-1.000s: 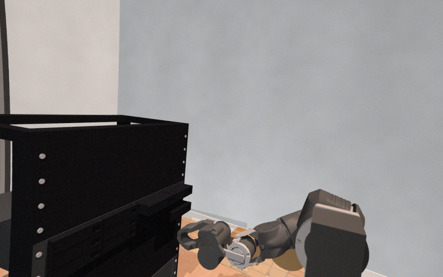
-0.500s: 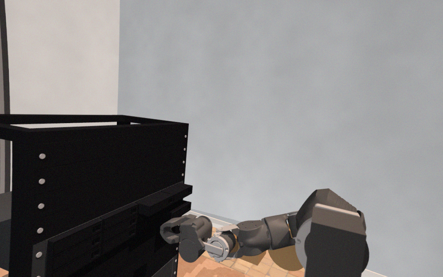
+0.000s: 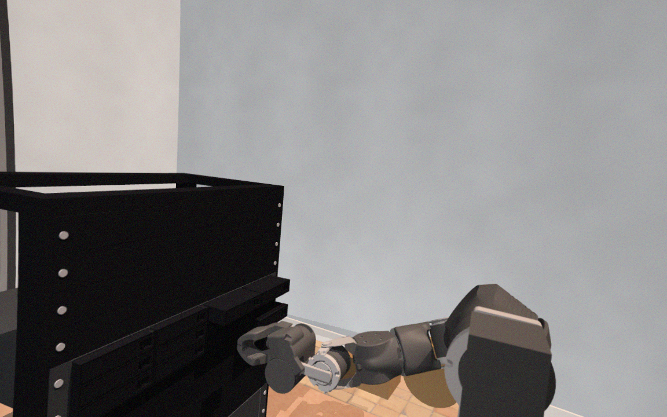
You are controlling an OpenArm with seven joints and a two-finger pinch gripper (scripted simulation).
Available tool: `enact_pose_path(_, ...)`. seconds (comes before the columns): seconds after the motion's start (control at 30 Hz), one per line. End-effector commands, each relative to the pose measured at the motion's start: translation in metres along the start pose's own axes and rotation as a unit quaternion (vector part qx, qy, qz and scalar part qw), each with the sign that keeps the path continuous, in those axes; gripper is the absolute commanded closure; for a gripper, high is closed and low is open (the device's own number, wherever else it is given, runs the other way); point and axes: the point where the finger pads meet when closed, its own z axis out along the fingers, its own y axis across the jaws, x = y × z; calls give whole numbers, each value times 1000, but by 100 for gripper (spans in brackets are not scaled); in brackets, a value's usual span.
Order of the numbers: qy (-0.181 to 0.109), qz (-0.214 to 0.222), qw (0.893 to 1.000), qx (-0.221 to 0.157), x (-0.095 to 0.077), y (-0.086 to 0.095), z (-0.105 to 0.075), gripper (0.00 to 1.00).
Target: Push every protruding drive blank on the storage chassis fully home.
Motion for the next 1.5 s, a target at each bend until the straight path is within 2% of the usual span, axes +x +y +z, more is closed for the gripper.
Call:
enact_pose_path(0.0,2,0,1000,2,1,-1,0,100)
enact_pose_path(0.93,2,0,1000,2,2,-2,0,100)
enact_pose_path(1.2,2,0,1000,3,1,-3,9,100)
enact_pose_path(1.47,3,0,1000,1,2,-2,10,100)
